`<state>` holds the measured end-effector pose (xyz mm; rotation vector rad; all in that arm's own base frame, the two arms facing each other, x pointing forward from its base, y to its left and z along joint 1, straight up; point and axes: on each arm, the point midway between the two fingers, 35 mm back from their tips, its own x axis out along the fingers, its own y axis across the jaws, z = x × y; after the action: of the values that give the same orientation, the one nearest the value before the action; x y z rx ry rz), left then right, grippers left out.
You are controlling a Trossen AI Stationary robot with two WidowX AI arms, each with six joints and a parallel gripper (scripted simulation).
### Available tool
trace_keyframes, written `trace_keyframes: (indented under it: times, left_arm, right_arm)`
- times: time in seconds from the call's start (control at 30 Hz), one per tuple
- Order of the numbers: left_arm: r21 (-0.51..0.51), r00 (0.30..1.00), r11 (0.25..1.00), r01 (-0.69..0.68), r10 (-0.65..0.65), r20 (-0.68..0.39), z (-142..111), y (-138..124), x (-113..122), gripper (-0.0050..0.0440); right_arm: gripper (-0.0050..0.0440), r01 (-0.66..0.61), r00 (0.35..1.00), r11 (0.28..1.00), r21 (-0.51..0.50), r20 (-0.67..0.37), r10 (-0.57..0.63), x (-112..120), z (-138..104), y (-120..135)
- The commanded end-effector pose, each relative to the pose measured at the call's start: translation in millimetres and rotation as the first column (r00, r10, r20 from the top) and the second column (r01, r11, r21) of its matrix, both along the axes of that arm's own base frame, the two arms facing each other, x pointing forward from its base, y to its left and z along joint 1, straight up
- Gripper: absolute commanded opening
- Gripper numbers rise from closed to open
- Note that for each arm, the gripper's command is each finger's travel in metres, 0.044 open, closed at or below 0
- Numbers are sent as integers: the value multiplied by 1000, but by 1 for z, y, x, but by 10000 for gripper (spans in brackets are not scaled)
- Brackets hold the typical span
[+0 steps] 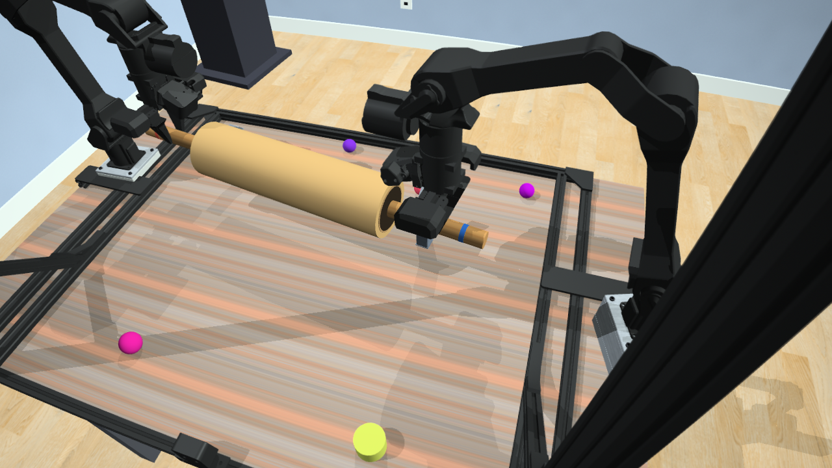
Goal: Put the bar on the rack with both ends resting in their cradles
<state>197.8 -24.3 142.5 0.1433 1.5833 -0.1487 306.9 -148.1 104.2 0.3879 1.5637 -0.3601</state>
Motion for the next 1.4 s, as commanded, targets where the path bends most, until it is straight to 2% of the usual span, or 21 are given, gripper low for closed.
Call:
trace_keyframes:
  times: [0.0,0.43,0.67,0.83,1.37]
  left_arm:
    - [-7,1000,1000,1,-1,21,4,8,3,0]
    - [0,1000,1000,-1,1,19,3,53,10,0]
    - [2,1000,1000,-1,1,18,3,69,11,0]
    - [2,1000,1000,-1,1,18,0,69,11,0]
    - [2,1000,1000,-1,1,18,-42,69,11,0]
  right_arm:
    - [0,-1,1000,1000,-14,20,1,-2,7,-9]
    - [0,-3,1000,1000,-20,20,3,-22,5,-51]
    - [0,-3,1000,1000,-23,20,3,-29,4,-65]
    - [0,-3,1000,1000,-23,20,3,-29,1,-66]
    - [0,-3,1000,1000,-23,20,3,-29,-41,-66]
